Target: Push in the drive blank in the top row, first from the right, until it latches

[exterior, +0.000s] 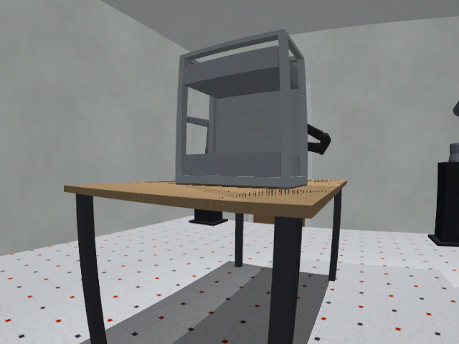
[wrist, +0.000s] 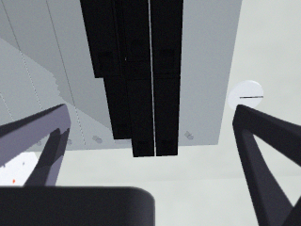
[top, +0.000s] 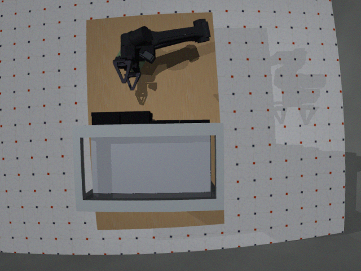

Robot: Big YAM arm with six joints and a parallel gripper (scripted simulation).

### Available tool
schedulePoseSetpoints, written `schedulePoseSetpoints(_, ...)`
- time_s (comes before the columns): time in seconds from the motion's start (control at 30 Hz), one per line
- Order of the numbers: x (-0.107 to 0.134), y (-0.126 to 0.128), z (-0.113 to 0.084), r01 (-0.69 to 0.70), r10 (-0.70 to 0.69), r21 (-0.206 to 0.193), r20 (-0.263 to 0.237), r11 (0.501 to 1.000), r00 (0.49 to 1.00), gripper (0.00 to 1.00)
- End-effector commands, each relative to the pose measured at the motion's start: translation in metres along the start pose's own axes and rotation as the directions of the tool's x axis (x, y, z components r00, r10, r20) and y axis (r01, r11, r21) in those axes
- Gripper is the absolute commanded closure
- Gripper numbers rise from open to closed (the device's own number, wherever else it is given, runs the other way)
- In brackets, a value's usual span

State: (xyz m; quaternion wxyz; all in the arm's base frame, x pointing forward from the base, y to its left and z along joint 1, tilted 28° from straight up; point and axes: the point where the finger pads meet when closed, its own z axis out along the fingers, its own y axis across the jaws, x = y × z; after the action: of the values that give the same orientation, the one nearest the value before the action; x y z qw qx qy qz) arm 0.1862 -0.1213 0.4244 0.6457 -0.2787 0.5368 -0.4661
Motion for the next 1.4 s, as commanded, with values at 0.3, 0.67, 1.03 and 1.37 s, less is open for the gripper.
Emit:
schedulePoseSetpoints(0.3,-0.047,-0.011,0.025,0.086,-0.086,0.005,0.012,0.996,0.996,0.0)
schedulePoseSetpoints(0.67,-0.057,-0.009,0.045,0.064,-0.064,-0.003,0.002,0.998,0.998,0.0)
schedulePoseSetpoints(1.03,-0.059,0.003,0.053,0.051,-0.051,-0.02,-0.009,0.998,0.999,0.0)
schedulePoseSetpoints(1.37,-0.065,-0.003,0.054,0.057,-0.057,-0.009,-0.003,0.998,0.998,0.0)
